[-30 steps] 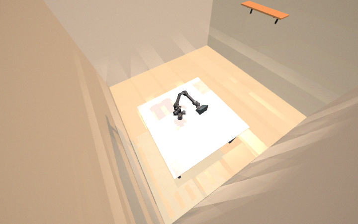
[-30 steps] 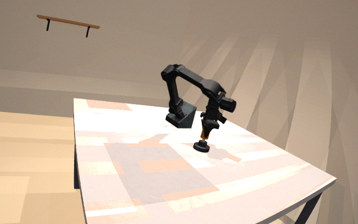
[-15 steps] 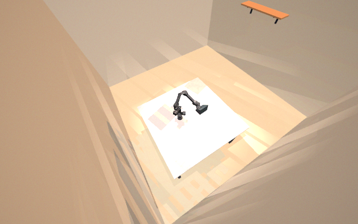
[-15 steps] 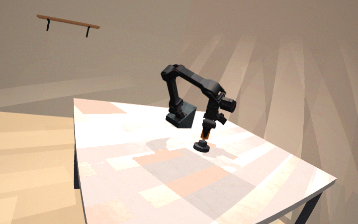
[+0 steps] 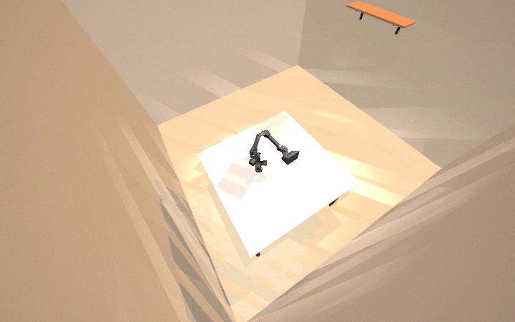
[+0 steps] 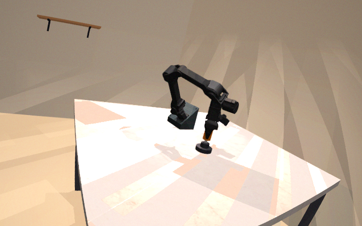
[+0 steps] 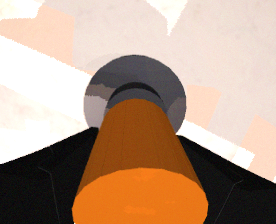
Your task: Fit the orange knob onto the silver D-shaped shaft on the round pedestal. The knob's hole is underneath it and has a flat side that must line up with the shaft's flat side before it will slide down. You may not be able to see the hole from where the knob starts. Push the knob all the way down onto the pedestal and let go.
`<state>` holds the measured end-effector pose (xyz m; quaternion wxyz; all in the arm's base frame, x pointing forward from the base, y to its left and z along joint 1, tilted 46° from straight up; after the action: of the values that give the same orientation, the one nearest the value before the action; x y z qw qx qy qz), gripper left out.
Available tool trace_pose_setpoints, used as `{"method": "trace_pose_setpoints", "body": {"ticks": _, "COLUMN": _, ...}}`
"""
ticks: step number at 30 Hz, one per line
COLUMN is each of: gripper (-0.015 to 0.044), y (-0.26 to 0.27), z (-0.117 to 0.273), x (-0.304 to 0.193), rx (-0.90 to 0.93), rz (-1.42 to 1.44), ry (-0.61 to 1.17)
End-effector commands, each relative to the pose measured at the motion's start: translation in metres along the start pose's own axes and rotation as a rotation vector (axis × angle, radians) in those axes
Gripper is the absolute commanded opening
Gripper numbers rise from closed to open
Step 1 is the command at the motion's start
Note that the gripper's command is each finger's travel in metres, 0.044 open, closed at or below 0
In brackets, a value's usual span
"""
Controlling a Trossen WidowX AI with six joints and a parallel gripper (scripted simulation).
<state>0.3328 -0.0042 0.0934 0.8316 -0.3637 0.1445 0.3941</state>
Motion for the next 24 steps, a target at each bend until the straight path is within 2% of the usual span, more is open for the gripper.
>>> {"method": "trace_pose_setpoints", "body": {"ticks": 1, "gripper": 0.0000, "y": -0.0006, "z": 0.0035, "x": 0.0008, "rx": -0.001, "rz": -0.004, "ry": -0.003}}
{"method": "trace_pose_setpoints", "body": {"ticks": 10, "gripper": 0.0000, "y": -0.0010, "z": 0.0029, "x": 0.0021, "rx": -0.001, "rz": -0.214, "ry": -0.003}}
{"method": "trace_pose_setpoints", "body": {"ticks": 24, "gripper": 0.0000, "y": -0.0002, "z": -0.0006, "x": 0.0004, "rx": -0.001, "rz": -0.214, "ry": -0.003}}
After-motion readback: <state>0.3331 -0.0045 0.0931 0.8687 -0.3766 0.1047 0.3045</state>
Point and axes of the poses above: the point midway between the two fingers, 35 mm back from their tips, its own z axis back along the fingers, its own y axis across the jaws, x = y × z, the point moved 1 cm from there along z, back along the fingers, and after that the axes turned 1 degree about z, right-handed, at the moved point
